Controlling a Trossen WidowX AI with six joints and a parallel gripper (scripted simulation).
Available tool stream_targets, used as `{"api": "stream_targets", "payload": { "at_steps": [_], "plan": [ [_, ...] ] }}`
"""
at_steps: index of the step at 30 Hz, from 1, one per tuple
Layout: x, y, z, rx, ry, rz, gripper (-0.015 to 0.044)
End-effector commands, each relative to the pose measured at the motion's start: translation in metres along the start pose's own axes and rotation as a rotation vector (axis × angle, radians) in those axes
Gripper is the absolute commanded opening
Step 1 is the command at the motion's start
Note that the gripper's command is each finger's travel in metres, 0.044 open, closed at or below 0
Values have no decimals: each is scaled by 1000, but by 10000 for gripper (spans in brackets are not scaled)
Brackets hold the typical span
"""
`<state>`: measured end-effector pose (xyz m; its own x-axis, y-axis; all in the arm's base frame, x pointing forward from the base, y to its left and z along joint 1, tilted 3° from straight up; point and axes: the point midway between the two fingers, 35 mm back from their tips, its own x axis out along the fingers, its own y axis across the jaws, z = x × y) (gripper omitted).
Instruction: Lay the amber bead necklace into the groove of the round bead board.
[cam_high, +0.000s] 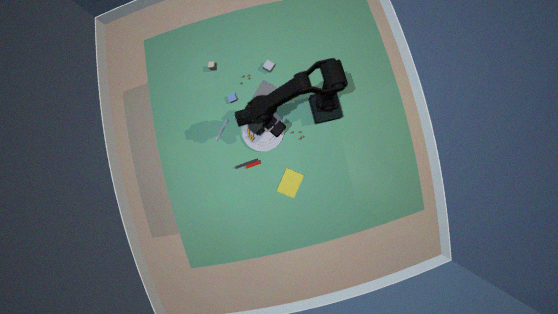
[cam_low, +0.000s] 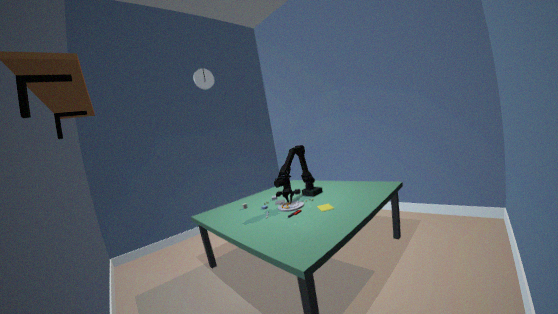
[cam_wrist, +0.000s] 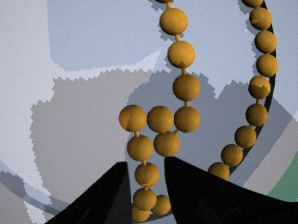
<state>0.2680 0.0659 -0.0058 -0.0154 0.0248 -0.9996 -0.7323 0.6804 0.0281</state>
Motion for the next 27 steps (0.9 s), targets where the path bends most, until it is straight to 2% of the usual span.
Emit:
{"api": "stream_targets", "payload": {
  "at_steps": [1, 27],
  "plan": [
    [0, 0, 0, 0, 0, 0, 0],
    [-6, 1, -1, 6, 4, 4, 0]
  ]
}}
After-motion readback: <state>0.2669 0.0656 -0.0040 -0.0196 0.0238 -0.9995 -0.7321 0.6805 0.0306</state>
